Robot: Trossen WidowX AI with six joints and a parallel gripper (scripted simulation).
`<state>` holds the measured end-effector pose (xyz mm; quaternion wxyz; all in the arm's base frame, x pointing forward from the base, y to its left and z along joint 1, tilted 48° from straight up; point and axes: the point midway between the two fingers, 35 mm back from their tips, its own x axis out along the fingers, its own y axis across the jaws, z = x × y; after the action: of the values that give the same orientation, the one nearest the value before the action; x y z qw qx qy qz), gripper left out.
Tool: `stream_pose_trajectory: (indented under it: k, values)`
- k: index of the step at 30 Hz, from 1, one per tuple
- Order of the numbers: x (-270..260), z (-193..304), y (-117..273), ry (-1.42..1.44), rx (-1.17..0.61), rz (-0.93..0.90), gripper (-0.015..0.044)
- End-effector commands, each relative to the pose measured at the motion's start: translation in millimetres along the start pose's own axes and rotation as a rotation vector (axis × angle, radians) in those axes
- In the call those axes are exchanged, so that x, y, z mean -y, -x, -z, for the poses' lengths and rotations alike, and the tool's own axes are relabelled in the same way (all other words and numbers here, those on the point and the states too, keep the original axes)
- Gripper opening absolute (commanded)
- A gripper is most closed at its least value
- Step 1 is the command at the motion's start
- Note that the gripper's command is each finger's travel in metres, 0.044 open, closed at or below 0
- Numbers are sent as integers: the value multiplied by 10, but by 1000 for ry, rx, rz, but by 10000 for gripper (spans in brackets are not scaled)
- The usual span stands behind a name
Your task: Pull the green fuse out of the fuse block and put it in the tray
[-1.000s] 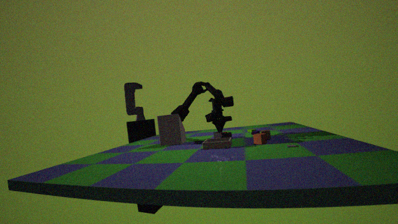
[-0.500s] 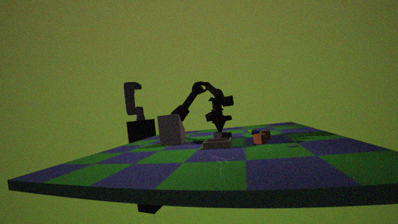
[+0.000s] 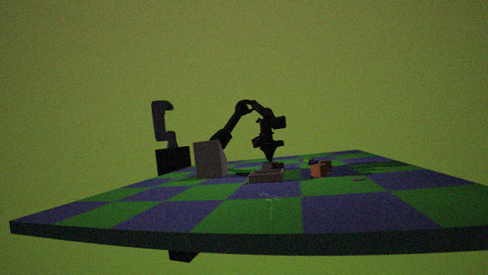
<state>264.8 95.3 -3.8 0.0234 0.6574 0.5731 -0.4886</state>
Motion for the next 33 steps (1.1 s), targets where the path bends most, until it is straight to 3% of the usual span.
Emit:
stream_pose_trajectory:
  k: [1,33]
  values:
    - [-6,1,25,5,3,-4,0]
    - [-5,-1,181,3,2,-2,0]
